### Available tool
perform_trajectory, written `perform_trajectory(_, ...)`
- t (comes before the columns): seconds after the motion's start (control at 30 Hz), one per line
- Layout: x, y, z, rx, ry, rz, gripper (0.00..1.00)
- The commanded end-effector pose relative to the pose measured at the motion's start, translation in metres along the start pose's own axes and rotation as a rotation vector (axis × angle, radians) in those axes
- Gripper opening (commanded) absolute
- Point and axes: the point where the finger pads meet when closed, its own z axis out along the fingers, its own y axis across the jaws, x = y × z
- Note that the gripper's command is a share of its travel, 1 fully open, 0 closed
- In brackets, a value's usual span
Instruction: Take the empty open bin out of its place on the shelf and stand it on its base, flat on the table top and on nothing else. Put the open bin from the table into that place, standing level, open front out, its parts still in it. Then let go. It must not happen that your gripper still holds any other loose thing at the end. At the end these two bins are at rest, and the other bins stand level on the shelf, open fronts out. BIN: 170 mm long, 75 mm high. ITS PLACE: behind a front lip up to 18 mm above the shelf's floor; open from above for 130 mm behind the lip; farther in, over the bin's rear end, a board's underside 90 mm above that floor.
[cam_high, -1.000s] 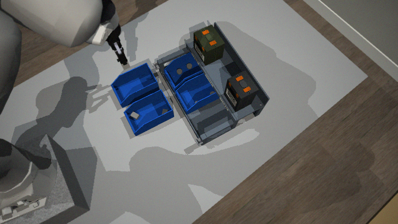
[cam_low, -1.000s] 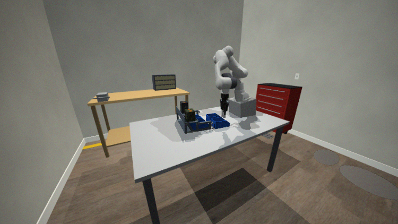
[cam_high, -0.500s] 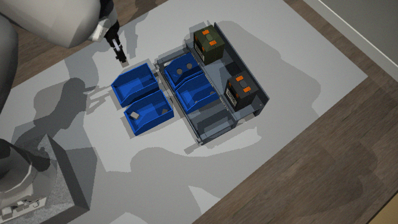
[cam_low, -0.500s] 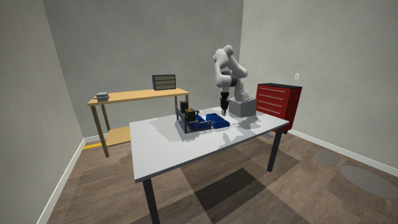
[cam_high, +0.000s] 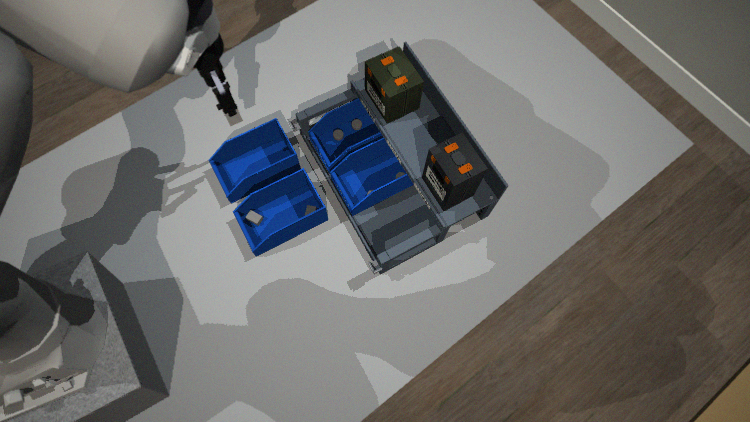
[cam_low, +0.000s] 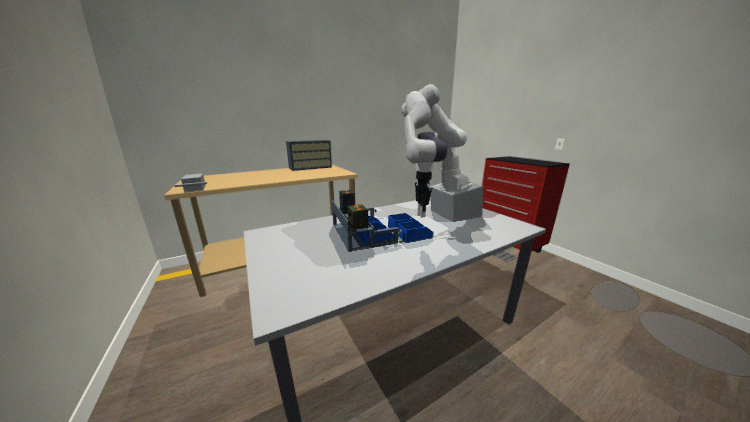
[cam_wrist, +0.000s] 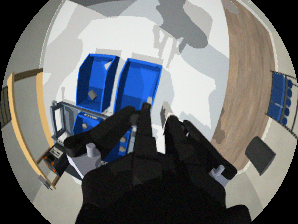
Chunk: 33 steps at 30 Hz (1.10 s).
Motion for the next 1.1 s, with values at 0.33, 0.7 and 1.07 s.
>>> perform_trajectory(0.33,0.001,-0.002,-0.002,0.005,0.002,-0.005,0.00)
perform_trajectory(0.7,0.001,-0.002,-0.002,0.005,0.002,-0.005,0.00)
perform_trajectory(1.07,-0.004,-0.037,-0.006,0.000,0.005,-0.007,0.00)
